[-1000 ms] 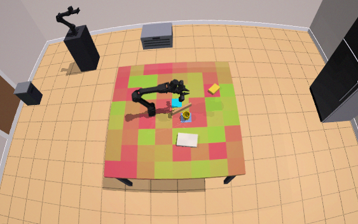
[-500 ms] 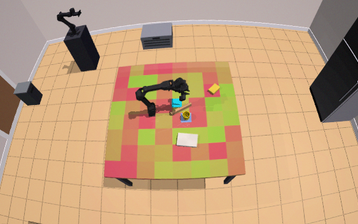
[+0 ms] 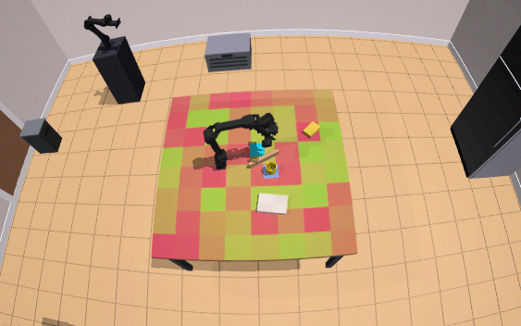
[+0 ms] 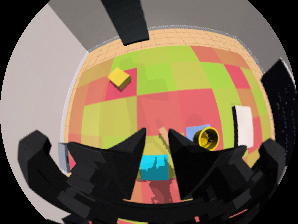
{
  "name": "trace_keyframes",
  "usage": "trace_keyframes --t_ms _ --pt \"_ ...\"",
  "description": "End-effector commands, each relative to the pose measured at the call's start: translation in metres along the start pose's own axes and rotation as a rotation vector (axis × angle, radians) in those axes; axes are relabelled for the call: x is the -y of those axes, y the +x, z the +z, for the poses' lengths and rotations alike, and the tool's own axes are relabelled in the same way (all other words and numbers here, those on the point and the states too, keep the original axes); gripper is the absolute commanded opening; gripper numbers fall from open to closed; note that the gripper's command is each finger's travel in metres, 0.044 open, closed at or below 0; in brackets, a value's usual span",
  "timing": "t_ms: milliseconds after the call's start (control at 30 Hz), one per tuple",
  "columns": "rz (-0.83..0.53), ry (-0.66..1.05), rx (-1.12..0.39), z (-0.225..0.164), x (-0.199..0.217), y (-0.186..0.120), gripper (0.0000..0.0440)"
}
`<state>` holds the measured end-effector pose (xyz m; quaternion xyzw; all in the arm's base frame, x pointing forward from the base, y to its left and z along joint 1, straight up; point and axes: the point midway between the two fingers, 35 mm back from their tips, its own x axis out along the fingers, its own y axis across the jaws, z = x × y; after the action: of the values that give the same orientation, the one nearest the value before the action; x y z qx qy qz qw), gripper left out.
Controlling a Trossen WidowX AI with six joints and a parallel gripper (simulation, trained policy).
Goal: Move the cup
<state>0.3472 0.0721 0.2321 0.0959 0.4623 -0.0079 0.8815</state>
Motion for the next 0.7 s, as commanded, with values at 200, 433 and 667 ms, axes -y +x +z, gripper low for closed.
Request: trace_keyframes --t_ms 200,433,667 --pt "-0.068 -0.014 -0.128 -0.004 0.009 0.009 0.0138" --pt "-0.113 -0.038 -0.222 -0.009 0.02 0.017 0.0131" --pt "-0.155 -0.07 -0.318 -0.015 0.034 0.026 0.0124"
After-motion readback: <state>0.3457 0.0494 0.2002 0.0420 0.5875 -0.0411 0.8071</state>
